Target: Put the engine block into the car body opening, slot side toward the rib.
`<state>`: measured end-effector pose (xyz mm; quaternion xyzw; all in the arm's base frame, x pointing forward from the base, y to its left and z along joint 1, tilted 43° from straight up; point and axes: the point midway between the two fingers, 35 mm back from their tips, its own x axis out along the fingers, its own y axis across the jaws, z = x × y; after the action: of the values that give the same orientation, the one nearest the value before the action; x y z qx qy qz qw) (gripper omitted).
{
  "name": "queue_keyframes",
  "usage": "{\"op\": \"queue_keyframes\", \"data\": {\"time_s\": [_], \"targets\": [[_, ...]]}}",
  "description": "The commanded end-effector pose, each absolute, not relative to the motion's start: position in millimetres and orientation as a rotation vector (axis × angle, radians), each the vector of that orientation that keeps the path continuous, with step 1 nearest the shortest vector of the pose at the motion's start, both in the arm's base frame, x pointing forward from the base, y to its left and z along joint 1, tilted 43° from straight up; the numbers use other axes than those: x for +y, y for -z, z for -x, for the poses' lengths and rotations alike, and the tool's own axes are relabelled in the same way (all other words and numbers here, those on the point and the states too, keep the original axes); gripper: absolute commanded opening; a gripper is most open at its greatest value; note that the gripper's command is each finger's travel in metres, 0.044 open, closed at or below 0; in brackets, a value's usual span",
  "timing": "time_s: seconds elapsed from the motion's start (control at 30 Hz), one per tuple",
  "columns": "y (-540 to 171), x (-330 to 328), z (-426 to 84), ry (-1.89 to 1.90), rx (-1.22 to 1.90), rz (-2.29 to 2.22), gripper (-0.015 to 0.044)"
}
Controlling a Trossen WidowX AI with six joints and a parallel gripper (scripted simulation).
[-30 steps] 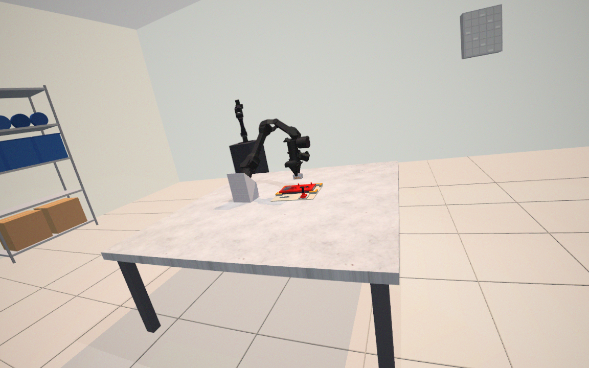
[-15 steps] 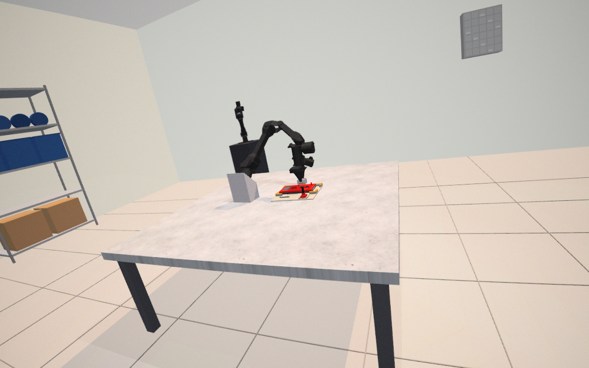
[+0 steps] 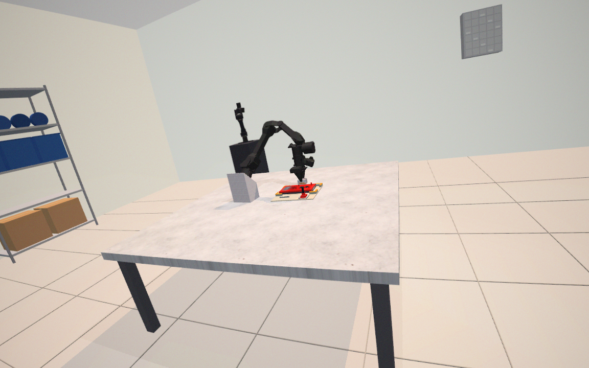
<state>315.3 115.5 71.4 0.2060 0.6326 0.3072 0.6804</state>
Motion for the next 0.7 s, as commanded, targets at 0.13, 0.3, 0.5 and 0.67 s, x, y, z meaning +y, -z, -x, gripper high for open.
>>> {"op": "queue_keyframes", "data": {"time_s": [0.13, 0.3, 0.5, 0.67], "targets": [[-72.0, 116.3, -315.8, -0.69, 1.419, -0.47, 0.0158], [-72.8, 117.2, -316.3, -0.695, 1.416, -0.464, 0.0158], [-72.8, 117.2, -316.3, -0.695, 1.416, -0.464, 0.0158], [-72.8, 117.2, -316.2, -0.697, 1.415, -0.463, 0.0158]]}}
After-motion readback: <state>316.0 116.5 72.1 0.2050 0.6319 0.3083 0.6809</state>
